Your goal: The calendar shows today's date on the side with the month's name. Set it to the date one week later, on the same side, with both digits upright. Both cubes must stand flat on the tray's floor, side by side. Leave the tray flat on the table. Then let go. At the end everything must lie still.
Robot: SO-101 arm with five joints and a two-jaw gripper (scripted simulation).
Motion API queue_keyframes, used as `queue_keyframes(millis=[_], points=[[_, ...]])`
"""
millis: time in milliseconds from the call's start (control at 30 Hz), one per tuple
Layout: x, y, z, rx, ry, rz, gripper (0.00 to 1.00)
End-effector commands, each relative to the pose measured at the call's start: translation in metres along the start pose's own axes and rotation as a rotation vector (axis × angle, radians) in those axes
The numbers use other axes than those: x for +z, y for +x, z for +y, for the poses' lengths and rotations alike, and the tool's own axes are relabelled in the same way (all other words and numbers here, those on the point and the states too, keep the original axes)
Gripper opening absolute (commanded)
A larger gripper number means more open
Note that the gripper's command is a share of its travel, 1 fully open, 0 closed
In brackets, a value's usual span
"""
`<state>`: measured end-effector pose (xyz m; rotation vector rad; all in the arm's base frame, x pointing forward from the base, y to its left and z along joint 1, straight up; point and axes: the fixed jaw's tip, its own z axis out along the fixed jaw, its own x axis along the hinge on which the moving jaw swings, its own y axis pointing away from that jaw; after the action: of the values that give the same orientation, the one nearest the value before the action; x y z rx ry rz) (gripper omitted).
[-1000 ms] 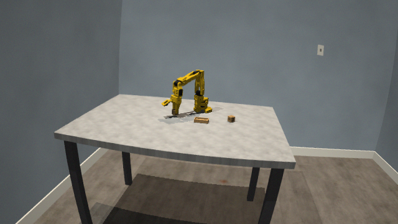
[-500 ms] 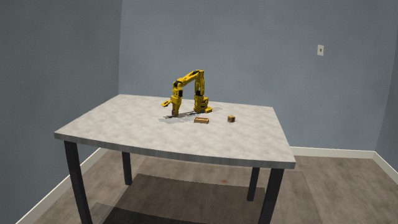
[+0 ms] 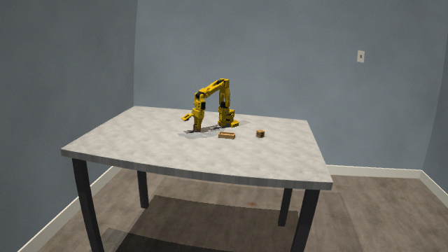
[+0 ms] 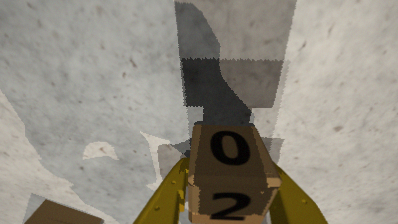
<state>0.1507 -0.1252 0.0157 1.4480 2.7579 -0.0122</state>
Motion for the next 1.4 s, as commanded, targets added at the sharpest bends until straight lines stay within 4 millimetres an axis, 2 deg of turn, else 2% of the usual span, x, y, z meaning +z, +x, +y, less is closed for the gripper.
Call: queue_keyframes(millis=[0,267,667,1367], points=[[-0.002,-0.0016,0.0026,0.001,-0.006,-0.017,0.02],[-0.002,-0.0016,0.0026,0.001,-0.006,-0.017,0.16],[-0.002,-0.0016,0.0026,0.001,-0.006,-0.017,0.19],[-0.002,-0.0016,0.0026,0.001,-0.006,-0.017,0.35]])
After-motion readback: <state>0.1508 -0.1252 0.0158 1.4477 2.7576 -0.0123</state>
